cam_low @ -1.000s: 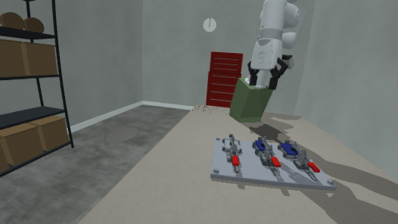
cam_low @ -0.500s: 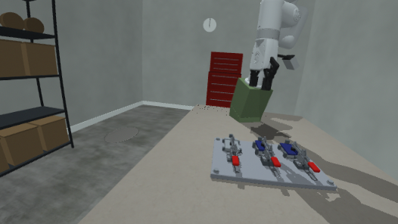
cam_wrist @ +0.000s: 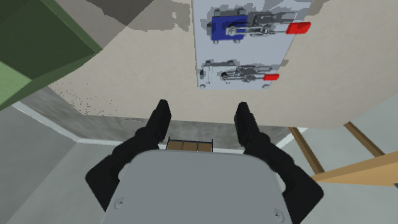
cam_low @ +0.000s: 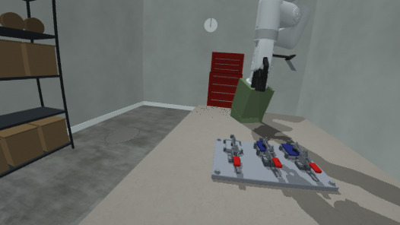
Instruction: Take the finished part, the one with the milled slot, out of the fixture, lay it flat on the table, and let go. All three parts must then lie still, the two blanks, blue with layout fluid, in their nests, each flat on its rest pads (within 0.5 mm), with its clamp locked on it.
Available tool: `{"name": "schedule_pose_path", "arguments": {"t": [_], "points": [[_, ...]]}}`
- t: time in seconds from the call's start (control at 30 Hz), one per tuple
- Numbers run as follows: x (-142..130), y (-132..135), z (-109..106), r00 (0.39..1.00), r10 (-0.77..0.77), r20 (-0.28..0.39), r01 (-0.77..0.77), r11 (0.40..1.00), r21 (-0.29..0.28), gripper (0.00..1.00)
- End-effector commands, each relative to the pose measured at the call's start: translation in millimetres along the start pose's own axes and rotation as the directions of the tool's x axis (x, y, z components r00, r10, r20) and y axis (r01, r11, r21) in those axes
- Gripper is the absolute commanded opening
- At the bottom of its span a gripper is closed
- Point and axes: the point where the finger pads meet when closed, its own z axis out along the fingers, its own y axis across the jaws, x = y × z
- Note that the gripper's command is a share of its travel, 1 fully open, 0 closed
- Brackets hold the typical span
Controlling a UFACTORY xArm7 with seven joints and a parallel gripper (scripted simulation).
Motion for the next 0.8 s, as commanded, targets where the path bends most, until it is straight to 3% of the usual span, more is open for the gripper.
{"name": "schedule_pose_path", "arguments": {"t": [0.0,0.3,0.33,0.6,0.63,0.77], "points": [[-7,6,2,0.986,0.166,0.009,-0.166,0.986,0.006,1.0],[-11,9,4,0.961,0.275,0.008,-0.275,0.961,0.005,1.0],[-14,11,5,0.932,0.362,0.008,-0.362,0.932,0.005,1.0],[-18,14,7,0.891,0.453,0.007,-0.453,0.891,0.005,1.0],[-22,16,8,0.848,0.53,0.006,-0.53,0.848,0.004,1.0],[-22,16,8,0.846,0.534,0.006,-0.534,0.846,0.004,1.0]]}}
